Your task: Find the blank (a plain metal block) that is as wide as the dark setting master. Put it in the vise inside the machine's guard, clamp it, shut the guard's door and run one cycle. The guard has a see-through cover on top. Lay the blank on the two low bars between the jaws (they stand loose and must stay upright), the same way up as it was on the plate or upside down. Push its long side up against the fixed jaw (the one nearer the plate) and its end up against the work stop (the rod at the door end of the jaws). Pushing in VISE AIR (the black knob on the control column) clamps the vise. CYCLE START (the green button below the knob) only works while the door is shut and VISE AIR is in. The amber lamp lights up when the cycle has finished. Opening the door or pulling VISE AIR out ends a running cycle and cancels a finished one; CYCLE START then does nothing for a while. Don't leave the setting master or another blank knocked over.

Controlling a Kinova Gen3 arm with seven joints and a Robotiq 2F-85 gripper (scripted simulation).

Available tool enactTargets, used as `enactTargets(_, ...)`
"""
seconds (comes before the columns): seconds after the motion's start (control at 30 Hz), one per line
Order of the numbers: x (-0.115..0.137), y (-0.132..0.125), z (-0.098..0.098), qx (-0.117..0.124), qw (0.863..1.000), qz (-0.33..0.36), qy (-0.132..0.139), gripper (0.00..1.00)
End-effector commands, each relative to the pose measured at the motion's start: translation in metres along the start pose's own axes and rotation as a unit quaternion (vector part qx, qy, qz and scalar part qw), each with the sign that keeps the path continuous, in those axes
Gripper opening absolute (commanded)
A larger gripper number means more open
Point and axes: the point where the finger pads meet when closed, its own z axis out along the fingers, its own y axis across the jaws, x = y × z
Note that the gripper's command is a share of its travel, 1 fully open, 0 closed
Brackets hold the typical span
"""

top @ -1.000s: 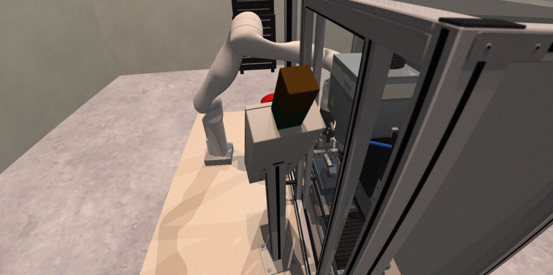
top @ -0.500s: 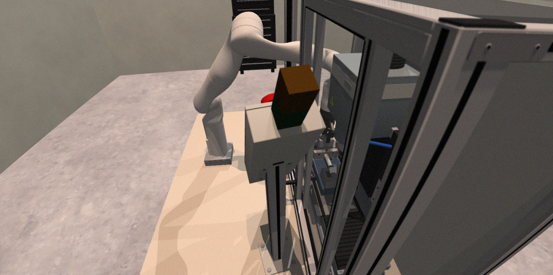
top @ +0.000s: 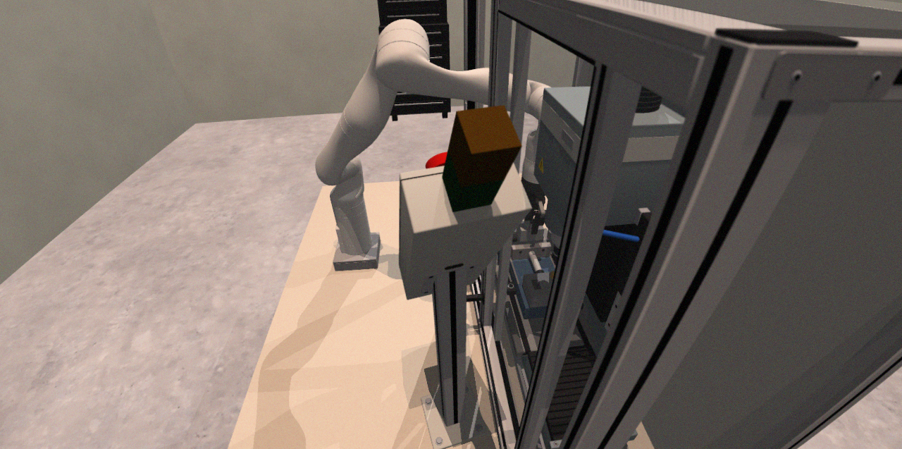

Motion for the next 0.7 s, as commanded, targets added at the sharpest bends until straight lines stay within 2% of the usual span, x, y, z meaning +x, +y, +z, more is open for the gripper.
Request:
enactTargets(0.0,0.002,0.0006,0.0002,-0.001,1.0,0.004,0.004,0.1)
enactTargets(0.67,-0.0002,0.0004,0.0032,-0.001,1.0,0.002,0.002,0.1)
